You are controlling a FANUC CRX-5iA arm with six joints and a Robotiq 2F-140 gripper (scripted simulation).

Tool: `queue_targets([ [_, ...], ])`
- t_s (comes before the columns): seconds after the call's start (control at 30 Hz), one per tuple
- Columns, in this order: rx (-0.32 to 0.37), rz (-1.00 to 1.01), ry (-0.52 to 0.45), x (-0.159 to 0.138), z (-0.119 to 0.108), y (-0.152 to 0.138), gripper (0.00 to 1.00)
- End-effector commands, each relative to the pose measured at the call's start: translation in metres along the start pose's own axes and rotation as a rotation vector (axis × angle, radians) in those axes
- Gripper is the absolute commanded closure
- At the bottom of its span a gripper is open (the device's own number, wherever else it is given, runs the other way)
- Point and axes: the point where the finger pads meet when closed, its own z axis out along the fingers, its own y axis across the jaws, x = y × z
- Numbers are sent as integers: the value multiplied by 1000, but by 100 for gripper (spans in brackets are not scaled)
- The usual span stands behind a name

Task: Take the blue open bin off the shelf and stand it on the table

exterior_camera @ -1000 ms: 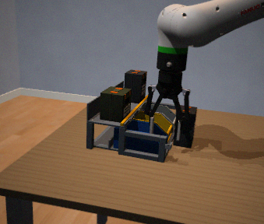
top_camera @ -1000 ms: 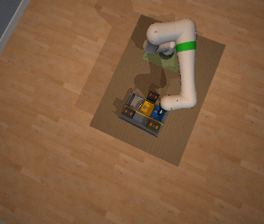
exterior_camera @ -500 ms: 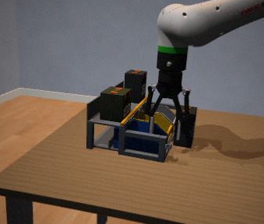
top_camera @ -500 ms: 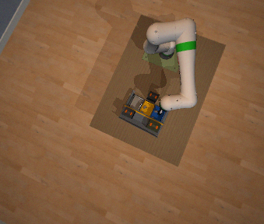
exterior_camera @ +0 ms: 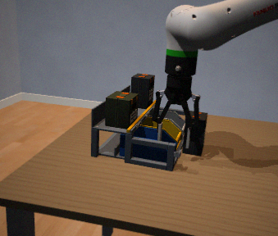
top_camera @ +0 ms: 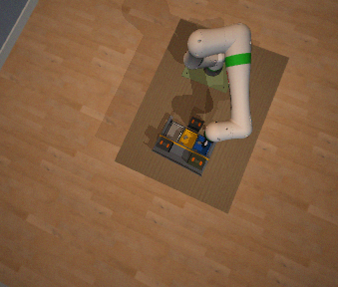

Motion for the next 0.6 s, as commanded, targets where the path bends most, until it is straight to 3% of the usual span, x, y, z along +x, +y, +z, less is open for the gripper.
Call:
queue_targets([
  [0.0,0,0,0,0,5,0,43],
  [0.57,0,0,0,0,15,0,43],
])
